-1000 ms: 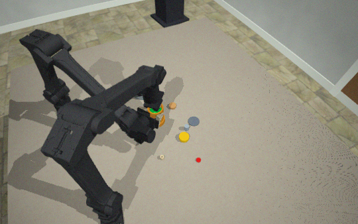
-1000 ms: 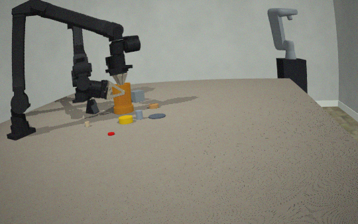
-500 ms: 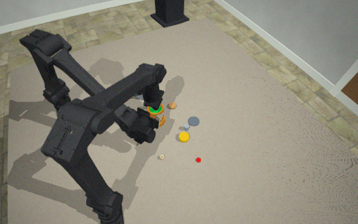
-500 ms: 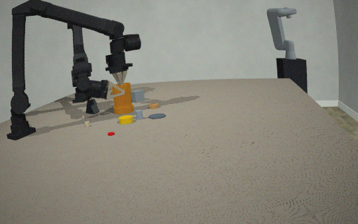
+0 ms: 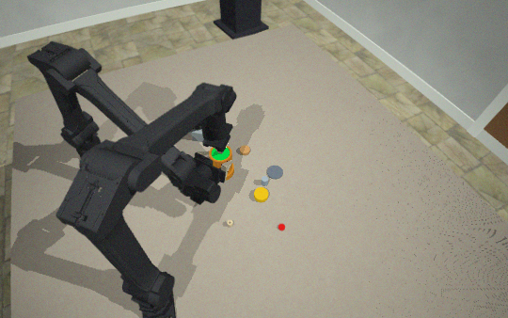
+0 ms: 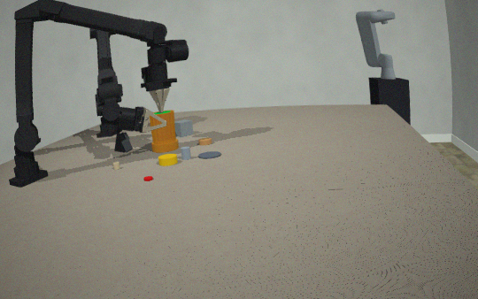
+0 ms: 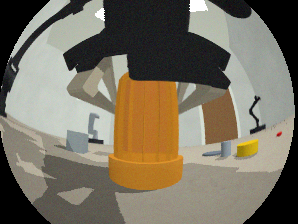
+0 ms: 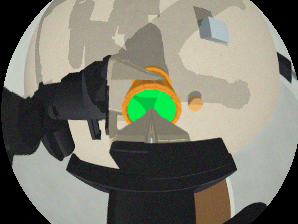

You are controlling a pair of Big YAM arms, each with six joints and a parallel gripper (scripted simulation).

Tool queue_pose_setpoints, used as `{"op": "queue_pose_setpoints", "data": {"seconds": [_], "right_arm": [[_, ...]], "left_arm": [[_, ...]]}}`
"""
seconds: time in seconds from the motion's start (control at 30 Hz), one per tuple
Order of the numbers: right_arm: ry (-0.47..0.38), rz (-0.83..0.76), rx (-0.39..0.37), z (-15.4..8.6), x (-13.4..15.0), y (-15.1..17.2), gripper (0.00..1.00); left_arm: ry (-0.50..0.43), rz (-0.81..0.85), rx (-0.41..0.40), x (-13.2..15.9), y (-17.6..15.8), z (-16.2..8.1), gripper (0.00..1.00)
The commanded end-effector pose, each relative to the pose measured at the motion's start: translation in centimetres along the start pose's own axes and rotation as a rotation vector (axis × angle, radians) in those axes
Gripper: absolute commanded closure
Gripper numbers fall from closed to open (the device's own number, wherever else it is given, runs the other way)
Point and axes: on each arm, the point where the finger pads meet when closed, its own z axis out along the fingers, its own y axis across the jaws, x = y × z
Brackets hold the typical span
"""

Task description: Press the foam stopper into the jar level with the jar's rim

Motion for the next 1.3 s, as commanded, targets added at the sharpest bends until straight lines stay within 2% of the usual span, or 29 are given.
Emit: {"op": "queue_pose_setpoints", "data": {"seconds": [0.0, 0.03, 0.07, 0.17, 0.2, 0.27, 0.3, 0.33, 0.43, 0.57, 0.67, 0.87, 1.1, 1.27], "right_arm": [[-0.003, 0.012, 0.031, -2.2, 0.3, -1.2, 1.00], [-0.003, 0.012, 0.032, -2.4, 0.3, -1.4, 1.00], [-0.002, 0.012, 0.061, -4.0, 0.3, -1.4, 1.00], [-0.002, 0.012, 0.062, -4.7, 0.3, -1.4, 1.00], [-0.003, 0.012, 0.043, -3.9, 0.3, -1.5, 1.00], [-0.003, 0.012, 0.043, -3.9, 0.3, -1.5, 1.00], [-0.003, 0.005, 0.010, -2.7, 0.1, -0.8, 1.00], [-0.003, 0.011, 0.041, -4.3, 0.3, -1.5, 1.00], [-0.002, 0.011, 0.062, -5.9, 0.3, -1.4, 1.00], [-0.003, 0.011, 0.040, -5.6, 0.3, -1.5, 1.00], [-0.002, 0.011, 0.055, -7.0, 0.3, -1.4, 1.00], [-0.003, 0.005, 0.005, -5.2, 0.1, -0.6, 1.00], [-0.002, 0.011, 0.041, -6.8, 0.3, -0.8, 1.00], [-0.002, 0.011, 0.046, -6.6, 0.3, -1.3, 1.00]], "left_arm": [[0.002, 0.020, -0.019, 1.1, 1.6, -0.8, 0.36], [0.002, 0.020, -0.019, 1.1, 1.6, -0.8, 0.36], [0.002, 0.020, -0.019, 1.1, 1.6, -0.8, 0.36], [0.002, 0.020, -0.019, 1.1, 1.6, -0.8, 0.36], [0.002, 0.020, -0.019, 1.1, 1.6, -0.8, 0.36], [0.002, 0.020, -0.019, 1.1, 1.6, -0.8, 0.36], [0.002, 0.020, -0.019, 1.1, 1.6, -0.8, 0.36], [0.002, 0.020, -0.019, 1.1, 1.6, -0.8, 0.36], [0.002, 0.020, -0.019, 1.1, 1.6, -0.8, 0.36], [0.002, 0.020, -0.019, 1.1, 1.6, -0.8, 0.36], [0.002, 0.020, -0.019, 1.1, 1.6, -0.8, 0.36], [0.002, 0.020, -0.019, 1.1, 1.6, -0.8, 0.36], [0.002, 0.020, -0.019, 1.1, 1.6, -0.8, 0.36], [0.002, 0.020, -0.019, 1.1, 1.6, -0.8, 0.36]]}}
